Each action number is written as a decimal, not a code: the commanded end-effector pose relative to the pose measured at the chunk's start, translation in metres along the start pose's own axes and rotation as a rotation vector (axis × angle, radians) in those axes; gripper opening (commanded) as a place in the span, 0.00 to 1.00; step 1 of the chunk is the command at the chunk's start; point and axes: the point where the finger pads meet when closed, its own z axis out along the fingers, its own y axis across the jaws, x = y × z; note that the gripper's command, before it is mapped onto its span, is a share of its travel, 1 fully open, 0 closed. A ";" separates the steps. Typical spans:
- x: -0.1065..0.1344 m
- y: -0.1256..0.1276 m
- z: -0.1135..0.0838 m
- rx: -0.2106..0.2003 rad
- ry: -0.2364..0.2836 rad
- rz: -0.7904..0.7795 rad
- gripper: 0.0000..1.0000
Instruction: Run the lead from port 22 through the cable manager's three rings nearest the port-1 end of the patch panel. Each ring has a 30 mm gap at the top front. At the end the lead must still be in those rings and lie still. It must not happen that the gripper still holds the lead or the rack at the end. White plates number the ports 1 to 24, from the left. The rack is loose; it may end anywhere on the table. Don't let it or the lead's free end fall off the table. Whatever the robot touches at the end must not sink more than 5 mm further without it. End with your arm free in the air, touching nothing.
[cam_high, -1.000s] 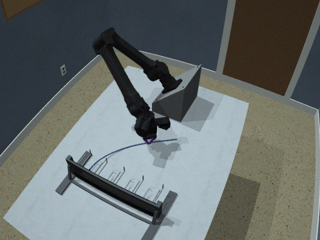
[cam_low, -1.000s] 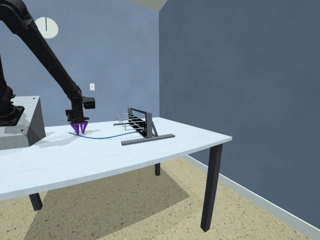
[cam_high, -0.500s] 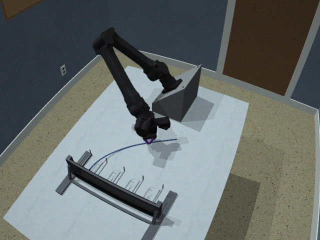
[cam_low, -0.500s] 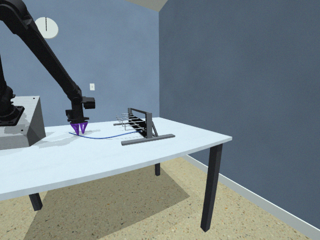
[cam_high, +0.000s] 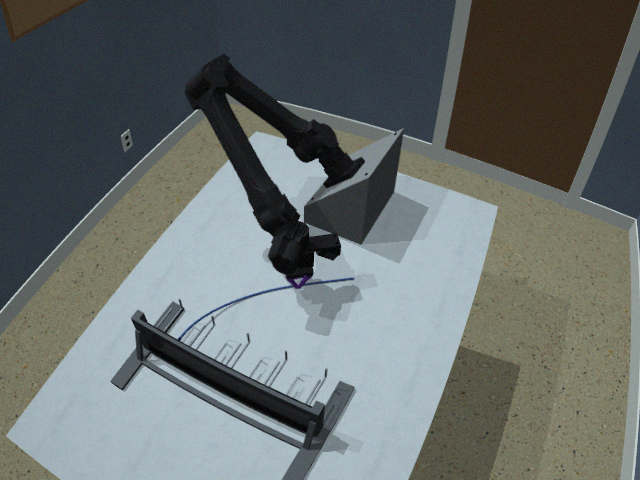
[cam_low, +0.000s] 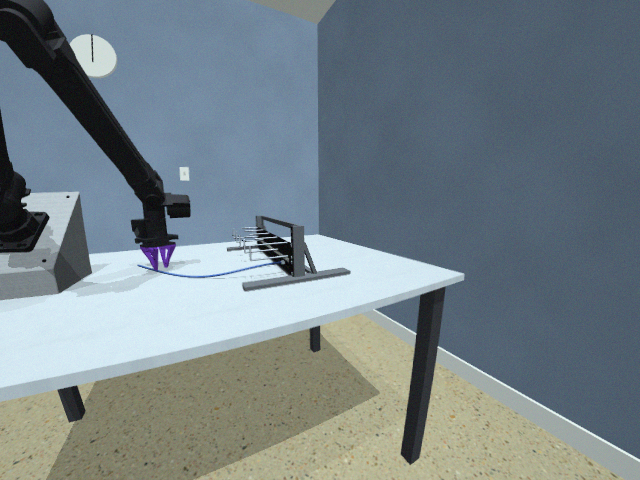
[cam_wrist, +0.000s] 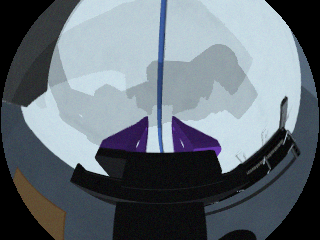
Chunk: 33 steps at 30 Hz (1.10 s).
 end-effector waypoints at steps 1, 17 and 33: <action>0.002 0.000 -0.001 0.010 0.005 0.004 0.32; 0.003 0.001 -0.002 0.014 0.007 0.009 0.32; 0.004 -0.001 -0.003 0.017 0.009 0.012 0.32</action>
